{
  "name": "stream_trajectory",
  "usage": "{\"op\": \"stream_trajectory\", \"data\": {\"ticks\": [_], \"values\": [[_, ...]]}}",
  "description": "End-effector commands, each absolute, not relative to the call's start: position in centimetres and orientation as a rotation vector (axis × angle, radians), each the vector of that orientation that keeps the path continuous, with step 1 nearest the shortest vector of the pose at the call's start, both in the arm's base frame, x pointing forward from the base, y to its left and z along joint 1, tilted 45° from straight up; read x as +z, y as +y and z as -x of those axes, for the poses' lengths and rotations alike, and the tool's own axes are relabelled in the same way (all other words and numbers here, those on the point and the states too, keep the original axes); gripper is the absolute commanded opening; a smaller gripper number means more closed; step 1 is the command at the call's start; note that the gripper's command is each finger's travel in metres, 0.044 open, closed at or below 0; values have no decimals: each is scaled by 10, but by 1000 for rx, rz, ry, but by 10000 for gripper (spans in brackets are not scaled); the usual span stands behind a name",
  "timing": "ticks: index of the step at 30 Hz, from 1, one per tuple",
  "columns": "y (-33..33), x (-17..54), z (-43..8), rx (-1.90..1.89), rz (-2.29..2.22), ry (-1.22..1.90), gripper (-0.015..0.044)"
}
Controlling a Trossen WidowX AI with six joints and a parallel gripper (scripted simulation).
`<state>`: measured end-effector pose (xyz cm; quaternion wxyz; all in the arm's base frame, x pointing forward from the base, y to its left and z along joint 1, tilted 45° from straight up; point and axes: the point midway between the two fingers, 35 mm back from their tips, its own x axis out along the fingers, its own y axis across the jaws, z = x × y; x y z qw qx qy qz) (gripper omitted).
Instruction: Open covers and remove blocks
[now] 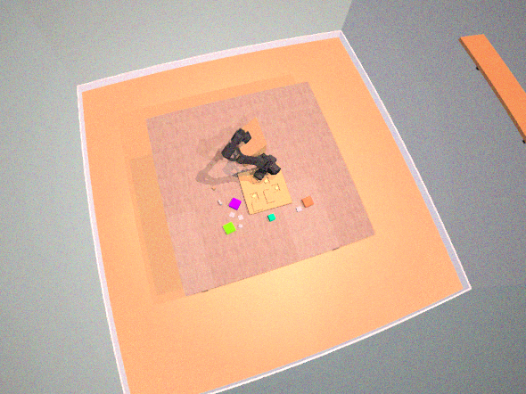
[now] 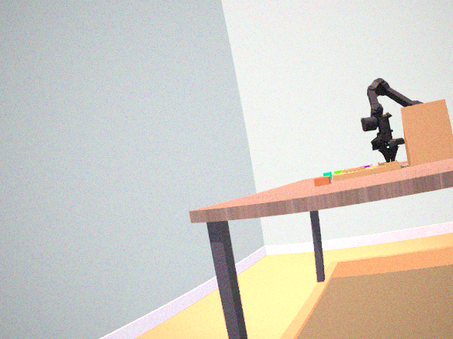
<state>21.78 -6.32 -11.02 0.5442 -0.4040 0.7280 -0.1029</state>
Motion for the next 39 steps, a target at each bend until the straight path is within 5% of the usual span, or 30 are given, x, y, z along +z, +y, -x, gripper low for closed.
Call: {"op": "stream_trajectory", "data": {"ticks": [1, 10, 20, 39], "values": [[-67, -113, -216, -245, 964, 1733, 144], [-70, -116, -216, -245, 965, 1733, 144], [-68, -115, -217, -246, 958, 1729, 80], [-55, -103, -219, -242, 958, 1730, 80]]}}
